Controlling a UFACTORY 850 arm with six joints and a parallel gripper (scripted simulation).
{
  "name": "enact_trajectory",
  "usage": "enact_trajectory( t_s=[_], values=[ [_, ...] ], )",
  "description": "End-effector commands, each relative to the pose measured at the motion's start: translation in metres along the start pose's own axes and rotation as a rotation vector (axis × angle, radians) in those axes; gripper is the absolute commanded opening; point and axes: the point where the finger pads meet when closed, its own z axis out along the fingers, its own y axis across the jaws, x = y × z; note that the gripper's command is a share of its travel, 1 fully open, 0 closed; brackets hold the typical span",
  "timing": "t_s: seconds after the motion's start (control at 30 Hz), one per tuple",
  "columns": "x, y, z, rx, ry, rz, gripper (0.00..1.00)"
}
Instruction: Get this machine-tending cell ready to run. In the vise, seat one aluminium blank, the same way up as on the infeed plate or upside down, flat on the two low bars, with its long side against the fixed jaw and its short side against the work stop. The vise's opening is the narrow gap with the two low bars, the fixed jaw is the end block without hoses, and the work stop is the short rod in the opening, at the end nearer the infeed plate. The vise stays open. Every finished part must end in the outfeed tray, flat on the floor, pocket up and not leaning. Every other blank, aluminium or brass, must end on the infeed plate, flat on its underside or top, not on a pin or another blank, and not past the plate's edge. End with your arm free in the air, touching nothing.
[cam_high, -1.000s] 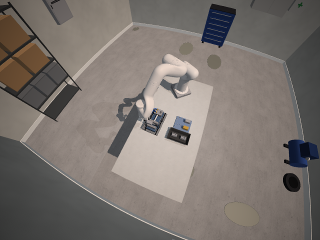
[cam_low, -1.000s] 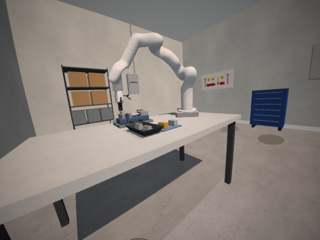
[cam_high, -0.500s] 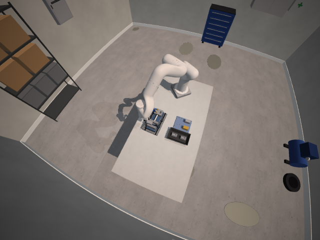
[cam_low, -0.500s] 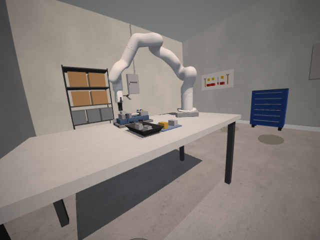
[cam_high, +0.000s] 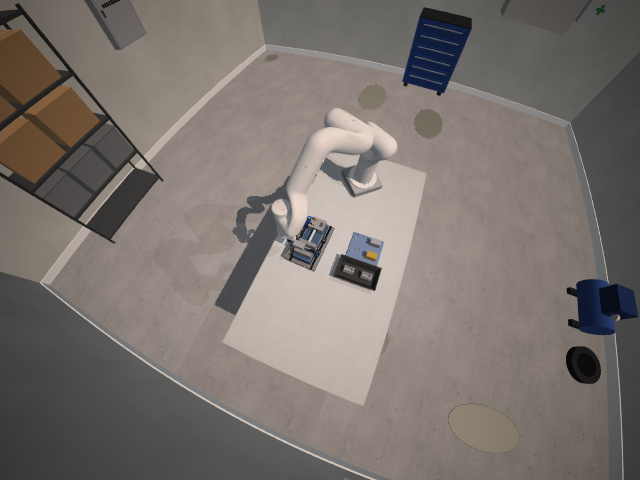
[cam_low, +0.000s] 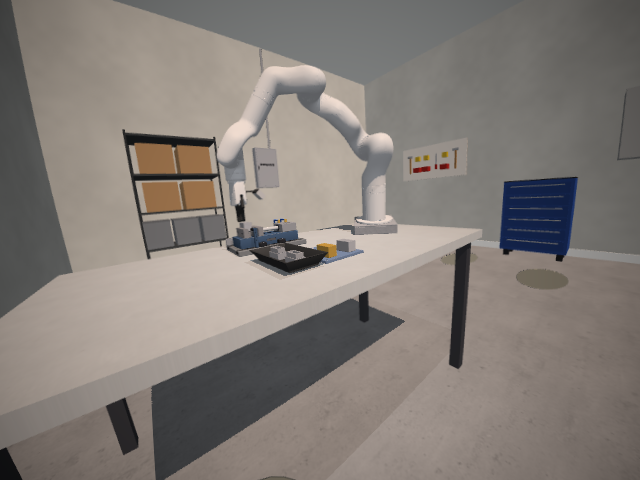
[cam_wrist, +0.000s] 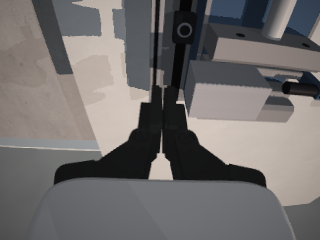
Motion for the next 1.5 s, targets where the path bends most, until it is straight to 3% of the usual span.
enact_trajectory(
  t_s=[0.0, 1.47],
  values=[
    [-0.001, 0.000, -0.001, 0.001, -0.002, 0.000, 0.00],
    [-0.001, 0.000, 0.014, 0.001, -0.002, 0.000, 0.00]
  ],
)
